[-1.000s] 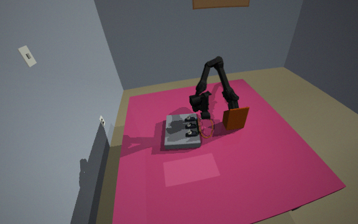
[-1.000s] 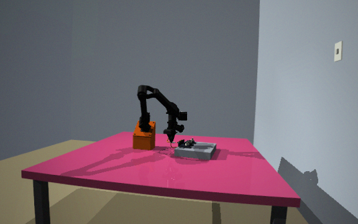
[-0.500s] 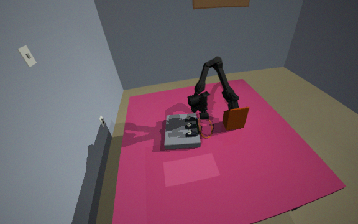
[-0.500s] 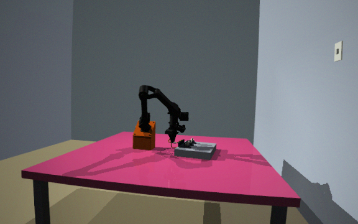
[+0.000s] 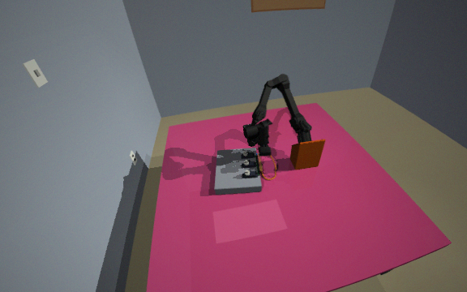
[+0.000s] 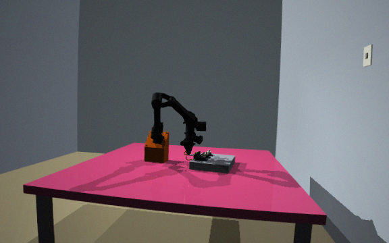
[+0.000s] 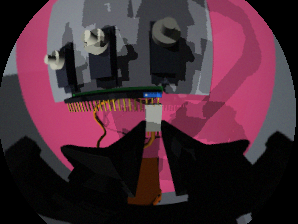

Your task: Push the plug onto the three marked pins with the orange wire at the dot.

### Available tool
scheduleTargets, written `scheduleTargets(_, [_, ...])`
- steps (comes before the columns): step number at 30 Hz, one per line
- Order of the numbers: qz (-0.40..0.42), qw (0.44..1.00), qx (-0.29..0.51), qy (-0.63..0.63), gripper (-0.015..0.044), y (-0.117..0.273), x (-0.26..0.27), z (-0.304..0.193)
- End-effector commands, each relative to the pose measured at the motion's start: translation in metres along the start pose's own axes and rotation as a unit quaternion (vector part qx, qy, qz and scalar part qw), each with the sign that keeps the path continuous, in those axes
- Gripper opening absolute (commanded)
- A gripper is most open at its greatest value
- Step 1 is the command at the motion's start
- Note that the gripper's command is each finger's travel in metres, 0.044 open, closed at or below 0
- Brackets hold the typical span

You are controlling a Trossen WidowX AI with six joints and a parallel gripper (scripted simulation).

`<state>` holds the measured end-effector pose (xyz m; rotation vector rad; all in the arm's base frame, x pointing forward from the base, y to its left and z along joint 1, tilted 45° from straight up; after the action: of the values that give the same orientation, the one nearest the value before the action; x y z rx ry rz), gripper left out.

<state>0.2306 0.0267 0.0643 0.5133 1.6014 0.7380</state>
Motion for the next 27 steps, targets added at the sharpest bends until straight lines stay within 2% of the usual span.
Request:
scheduleTargets(1, [-0.003,1.0,-0.001,0.001,0.0,0.001,-0.002,0.004])
scheduleTargets(14, [-0.003,1.0,-0.002,0.001,0.0,0.001,-0.004,0.011])
scheduleTargets(23, [-0.003,1.0,-0.002,0.001,0.0236,0.001,0.0,0.008])
scheduleTargets(27, [-0.001,1.0,-0.002,0.001,0.0341,0.033,0.001,0.01])
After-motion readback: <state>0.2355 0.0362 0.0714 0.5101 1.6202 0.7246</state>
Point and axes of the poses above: the point midway between the two fingers, 35 mm back from their tips, its own y axis back along the fingers, its own x axis across the jaws, z = x × y, the point moved 9 cm from there along y, back along the fingers, and after that the axes turned 11 degrees about y, right-handed, at the moved point
